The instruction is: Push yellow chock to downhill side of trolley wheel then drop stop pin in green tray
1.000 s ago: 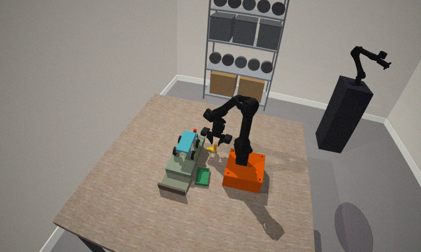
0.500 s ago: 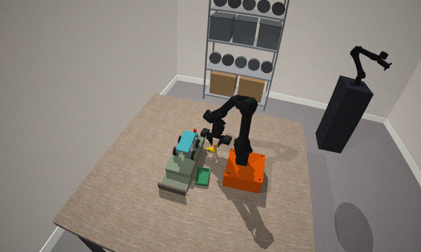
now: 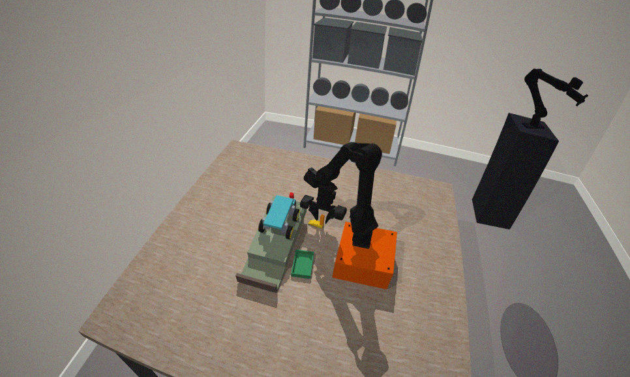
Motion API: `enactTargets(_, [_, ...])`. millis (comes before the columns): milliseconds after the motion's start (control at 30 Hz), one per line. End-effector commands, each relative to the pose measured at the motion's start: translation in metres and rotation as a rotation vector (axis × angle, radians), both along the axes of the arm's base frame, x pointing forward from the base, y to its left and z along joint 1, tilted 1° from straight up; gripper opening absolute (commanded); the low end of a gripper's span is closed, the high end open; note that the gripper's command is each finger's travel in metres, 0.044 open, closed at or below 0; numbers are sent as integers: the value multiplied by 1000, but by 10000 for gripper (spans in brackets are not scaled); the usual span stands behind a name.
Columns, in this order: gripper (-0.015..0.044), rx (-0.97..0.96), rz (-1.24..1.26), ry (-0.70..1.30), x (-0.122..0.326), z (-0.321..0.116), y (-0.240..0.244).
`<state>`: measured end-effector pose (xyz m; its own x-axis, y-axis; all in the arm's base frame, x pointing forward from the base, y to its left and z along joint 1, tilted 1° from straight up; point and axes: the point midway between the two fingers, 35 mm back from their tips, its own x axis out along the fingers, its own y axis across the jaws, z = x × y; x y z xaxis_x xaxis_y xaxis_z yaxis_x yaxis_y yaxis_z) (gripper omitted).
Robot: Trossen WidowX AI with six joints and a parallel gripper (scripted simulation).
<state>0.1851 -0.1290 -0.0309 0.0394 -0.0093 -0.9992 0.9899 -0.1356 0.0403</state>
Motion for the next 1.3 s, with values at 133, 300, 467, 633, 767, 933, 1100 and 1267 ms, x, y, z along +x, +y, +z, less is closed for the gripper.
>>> enactTargets(133, [72, 0, 0, -1, 0, 0, 0])
enactTargets(300, [38, 0, 0, -1, 0, 0, 0])
enactTargets(467, [0, 2, -1, 1, 0, 7, 0])
enactTargets(633, [0, 8, -3, 5, -4, 26, 1])
enactTargets(767, [0, 8, -3, 5, -5, 40, 1])
enactTargets(933, [0, 8, -3, 5, -6, 57, 1])
enactTargets(1100, [0, 8, -3, 5, -7, 74, 2])
enactTargets(1267, [0, 8, -3, 5, -7, 91, 1])
